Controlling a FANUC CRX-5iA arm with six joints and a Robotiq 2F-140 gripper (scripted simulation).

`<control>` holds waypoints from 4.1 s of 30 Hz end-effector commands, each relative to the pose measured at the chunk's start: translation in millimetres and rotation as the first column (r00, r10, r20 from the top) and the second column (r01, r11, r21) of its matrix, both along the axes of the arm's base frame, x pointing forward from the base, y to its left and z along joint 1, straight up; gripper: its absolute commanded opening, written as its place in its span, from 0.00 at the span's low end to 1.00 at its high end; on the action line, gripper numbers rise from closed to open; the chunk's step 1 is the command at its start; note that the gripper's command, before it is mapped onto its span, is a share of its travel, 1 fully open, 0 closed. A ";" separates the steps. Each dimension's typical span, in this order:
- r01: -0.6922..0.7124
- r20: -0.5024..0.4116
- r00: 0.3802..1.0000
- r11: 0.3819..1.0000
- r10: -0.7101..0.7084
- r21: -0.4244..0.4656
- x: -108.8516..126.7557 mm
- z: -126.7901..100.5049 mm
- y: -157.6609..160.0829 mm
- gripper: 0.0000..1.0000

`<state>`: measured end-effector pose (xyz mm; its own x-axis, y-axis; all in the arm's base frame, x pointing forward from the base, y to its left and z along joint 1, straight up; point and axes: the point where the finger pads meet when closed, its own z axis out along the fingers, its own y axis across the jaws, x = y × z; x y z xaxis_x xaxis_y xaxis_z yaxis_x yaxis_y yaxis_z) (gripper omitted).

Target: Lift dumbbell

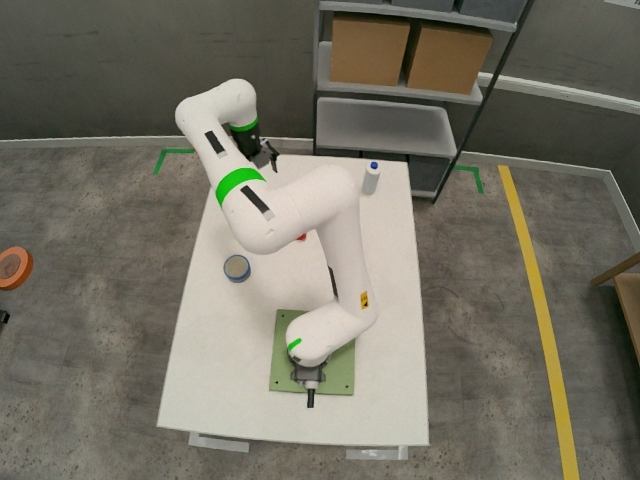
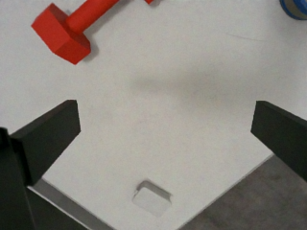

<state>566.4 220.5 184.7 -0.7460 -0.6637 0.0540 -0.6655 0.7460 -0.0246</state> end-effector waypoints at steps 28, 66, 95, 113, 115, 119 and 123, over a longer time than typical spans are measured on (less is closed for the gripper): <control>0.802 0.023 0.595 0.596 -0.803 0.052 -29.5 -82.3 -154.5 1.00; 0.801 0.023 0.596 0.596 -0.803 0.054 -29.8 -181.6 -153.6 1.00; 0.801 0.023 0.596 0.596 -0.803 0.054 -29.8 -181.6 -153.6 0.10; 0.801 0.023 0.596 0.596 -0.803 0.054 -29.8 -181.5 -153.6 0.10; 0.801 0.023 0.596 0.596 -0.803 0.054 -29.8 -181.3 -153.6 0.10; 0.801 0.023 0.596 0.596 -0.803 0.054 -29.7 -180.1 -153.6 0.10; 0.801 0.024 0.596 0.596 -0.803 0.054 -29.6 -177.3 -153.5 0.10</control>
